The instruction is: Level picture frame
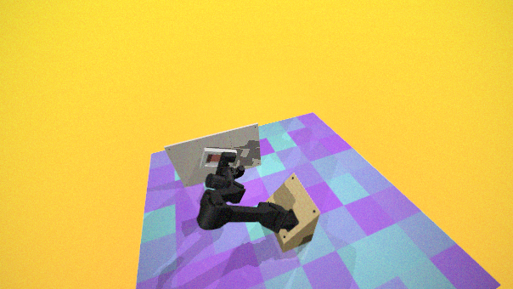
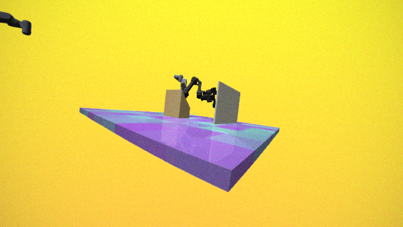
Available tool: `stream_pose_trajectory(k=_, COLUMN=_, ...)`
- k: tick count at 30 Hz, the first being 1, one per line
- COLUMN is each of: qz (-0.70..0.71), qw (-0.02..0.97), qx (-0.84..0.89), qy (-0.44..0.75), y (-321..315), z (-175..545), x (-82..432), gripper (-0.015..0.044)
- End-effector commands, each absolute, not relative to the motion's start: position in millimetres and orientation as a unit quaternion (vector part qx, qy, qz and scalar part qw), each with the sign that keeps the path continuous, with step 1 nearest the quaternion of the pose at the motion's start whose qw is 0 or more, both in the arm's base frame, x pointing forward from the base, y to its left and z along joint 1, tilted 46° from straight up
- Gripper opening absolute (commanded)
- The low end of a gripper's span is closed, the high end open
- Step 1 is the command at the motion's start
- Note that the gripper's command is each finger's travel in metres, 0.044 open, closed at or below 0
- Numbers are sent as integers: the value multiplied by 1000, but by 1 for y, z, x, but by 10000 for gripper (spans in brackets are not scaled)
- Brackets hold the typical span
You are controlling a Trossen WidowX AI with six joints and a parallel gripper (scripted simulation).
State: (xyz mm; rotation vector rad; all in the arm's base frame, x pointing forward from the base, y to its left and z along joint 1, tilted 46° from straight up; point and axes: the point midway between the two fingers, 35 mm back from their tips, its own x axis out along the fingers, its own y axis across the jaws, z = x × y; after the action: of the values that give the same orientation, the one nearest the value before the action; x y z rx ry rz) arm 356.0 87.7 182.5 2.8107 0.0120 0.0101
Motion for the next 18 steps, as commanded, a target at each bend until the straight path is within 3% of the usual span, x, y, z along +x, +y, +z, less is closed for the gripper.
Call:
stream_pose_trajectory(k=1, qz=3, qw=165, qx=986, qy=5, y=88, z=182, x=357, gripper=260)
stream_pose_trajectory(k=18, qz=3, qw=165, qx=986, qy=5, y=88, z=183, x=373, gripper=260)
